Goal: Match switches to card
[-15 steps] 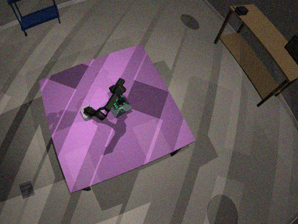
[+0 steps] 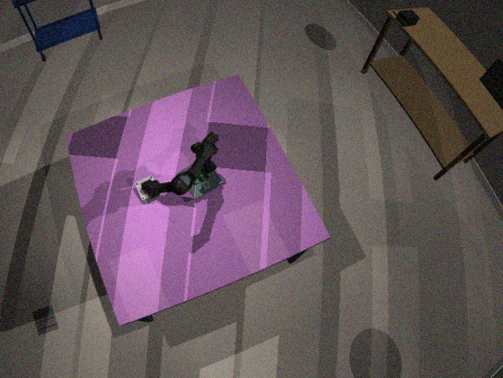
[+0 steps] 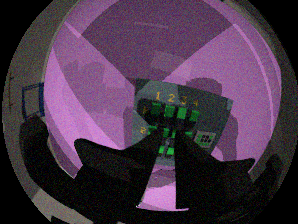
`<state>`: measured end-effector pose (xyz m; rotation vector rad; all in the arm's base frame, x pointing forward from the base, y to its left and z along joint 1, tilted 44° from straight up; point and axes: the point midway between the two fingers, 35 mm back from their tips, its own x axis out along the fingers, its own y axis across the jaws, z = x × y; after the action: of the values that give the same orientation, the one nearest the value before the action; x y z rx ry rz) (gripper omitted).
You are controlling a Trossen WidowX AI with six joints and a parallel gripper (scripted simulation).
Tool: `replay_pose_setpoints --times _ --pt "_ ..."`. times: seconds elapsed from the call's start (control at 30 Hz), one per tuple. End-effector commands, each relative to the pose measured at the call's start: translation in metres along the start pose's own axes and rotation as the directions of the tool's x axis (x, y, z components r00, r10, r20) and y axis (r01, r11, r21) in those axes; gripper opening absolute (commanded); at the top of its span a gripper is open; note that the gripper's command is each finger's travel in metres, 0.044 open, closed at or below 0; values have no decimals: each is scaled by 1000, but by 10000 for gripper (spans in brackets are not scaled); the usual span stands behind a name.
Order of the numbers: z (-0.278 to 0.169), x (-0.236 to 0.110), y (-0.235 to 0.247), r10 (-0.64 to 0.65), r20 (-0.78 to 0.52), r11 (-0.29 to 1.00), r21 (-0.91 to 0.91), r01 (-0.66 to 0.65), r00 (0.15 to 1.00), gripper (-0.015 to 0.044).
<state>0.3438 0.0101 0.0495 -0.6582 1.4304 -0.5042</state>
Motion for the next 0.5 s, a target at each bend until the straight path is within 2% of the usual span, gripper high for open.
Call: replay_pose_setpoints --times 0.0,0.07,0.47 --pt "1 22 -1 -5 -13 1000 1 5 1000 0" --pt "1 33 -1 -5 -21 1000 1 5 1000 0" --pt "1 43 -2 -6 -21 1000 1 6 1000 0"
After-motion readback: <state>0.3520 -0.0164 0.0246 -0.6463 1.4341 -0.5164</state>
